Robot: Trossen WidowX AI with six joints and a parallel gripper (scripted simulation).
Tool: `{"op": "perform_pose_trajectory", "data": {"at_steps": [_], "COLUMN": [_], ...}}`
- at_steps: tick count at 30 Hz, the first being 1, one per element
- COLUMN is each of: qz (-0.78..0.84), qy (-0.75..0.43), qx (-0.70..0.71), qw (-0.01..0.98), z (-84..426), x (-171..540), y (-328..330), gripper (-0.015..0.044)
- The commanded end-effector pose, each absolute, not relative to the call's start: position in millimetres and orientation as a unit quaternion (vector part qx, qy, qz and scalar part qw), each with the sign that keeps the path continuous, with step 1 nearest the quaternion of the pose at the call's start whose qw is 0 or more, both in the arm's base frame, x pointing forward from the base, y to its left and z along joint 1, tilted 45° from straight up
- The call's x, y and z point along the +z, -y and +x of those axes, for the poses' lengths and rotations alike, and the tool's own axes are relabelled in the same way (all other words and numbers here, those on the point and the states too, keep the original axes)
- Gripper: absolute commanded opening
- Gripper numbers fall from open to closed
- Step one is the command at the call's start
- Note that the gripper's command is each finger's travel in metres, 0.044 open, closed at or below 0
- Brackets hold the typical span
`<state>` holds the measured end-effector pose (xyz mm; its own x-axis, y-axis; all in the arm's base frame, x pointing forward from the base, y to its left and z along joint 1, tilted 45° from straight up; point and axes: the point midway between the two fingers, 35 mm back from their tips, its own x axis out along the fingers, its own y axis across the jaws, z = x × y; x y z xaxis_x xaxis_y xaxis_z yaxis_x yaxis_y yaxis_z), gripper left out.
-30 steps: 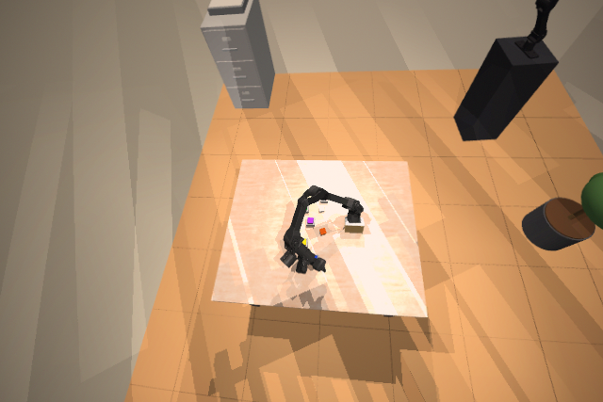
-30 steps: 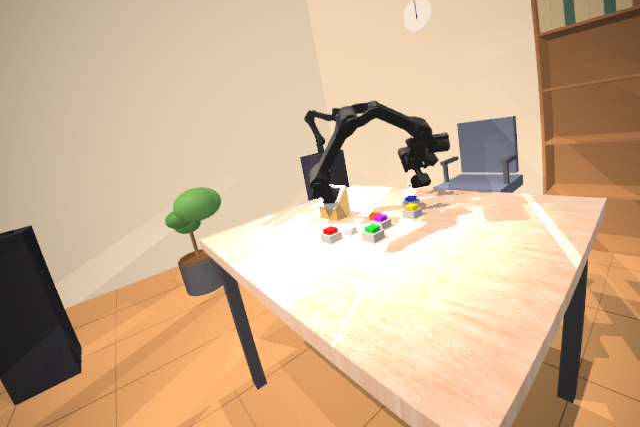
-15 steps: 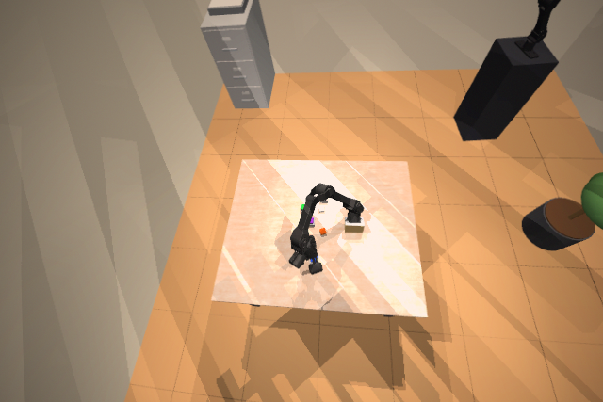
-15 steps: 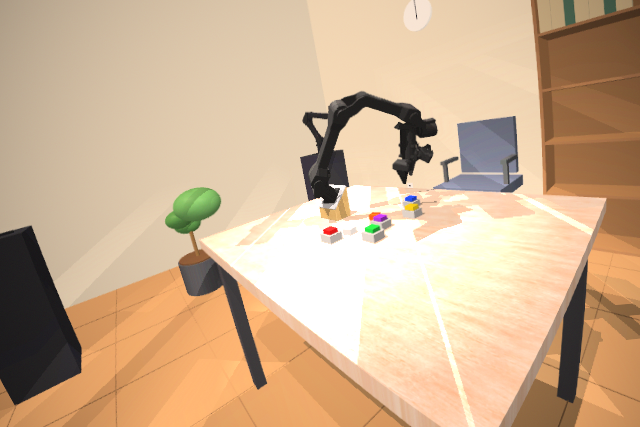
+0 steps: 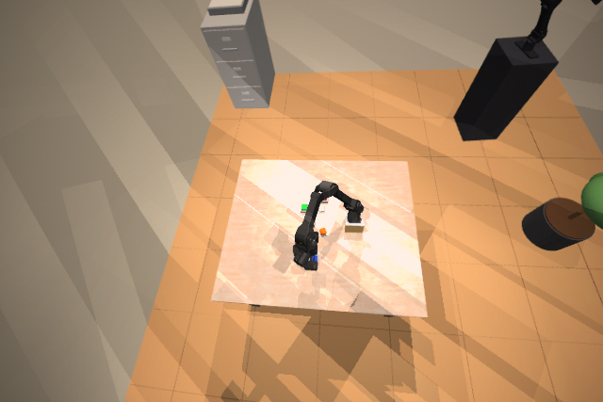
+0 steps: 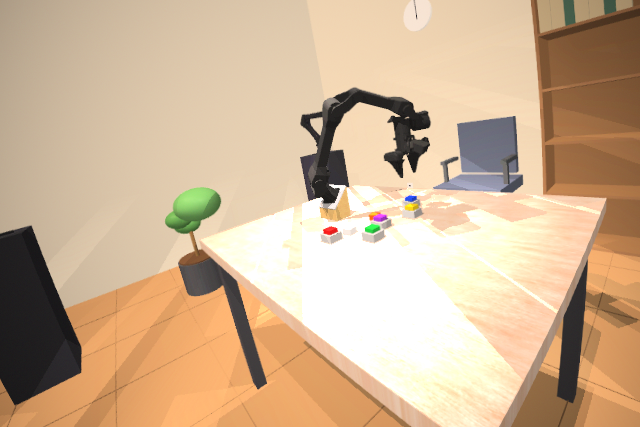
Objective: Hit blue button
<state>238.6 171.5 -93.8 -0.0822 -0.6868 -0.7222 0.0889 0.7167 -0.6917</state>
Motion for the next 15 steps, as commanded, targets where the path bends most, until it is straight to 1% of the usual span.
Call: {"op": "perform_pose_trajectory", "data": {"at_steps": [1, 5, 10, 11, 15], "qz": [-0.225, -0.224, -0.223, -0.223, -0.223], "qy": [-0.669, -0.667, -0.666, -0.666, -0.666], "qx": [-0.302, -0.308, -0.308, -0.308, -0.308], "qw": [0.64, 0.641, 0.641, 0.641, 0.641], "z": [237.9, 234.6, 234.4, 234.4, 234.4], "x": [-111.0, -131.9, -132.7, -132.7, -132.7], "y": [-154.3, -131.8, -130.8, -130.8, -130.8], "gripper": [0.0269, 0.0164, 0.0032, 0.002, 0.002]}}
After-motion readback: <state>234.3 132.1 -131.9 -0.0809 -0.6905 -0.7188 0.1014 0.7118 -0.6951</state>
